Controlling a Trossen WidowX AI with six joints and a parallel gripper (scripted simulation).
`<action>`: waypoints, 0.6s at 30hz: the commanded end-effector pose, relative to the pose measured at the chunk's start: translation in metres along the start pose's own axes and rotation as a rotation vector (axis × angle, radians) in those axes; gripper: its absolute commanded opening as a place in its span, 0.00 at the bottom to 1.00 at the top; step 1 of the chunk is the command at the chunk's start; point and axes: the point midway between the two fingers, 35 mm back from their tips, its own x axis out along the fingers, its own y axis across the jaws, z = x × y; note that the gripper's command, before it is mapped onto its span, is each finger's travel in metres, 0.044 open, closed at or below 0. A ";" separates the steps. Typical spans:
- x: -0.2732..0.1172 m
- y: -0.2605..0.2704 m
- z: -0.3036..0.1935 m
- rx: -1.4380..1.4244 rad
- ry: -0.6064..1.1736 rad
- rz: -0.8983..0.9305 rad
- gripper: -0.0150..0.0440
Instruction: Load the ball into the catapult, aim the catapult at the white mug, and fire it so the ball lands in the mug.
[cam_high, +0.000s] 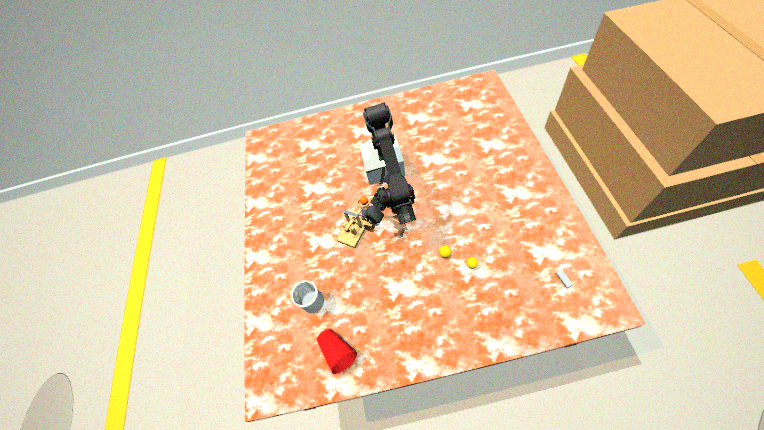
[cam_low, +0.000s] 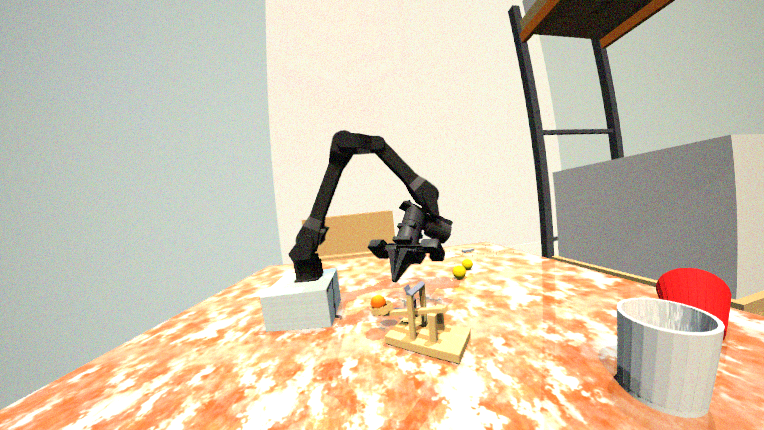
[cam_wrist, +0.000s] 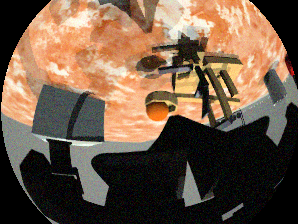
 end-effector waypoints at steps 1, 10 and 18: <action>0.004 0.000 0.003 -0.007 0.004 -0.004 0.25; 0.015 0.000 0.014 -0.007 0.005 -0.004 0.25; 0.025 0.001 0.023 -0.007 0.005 -0.004 0.25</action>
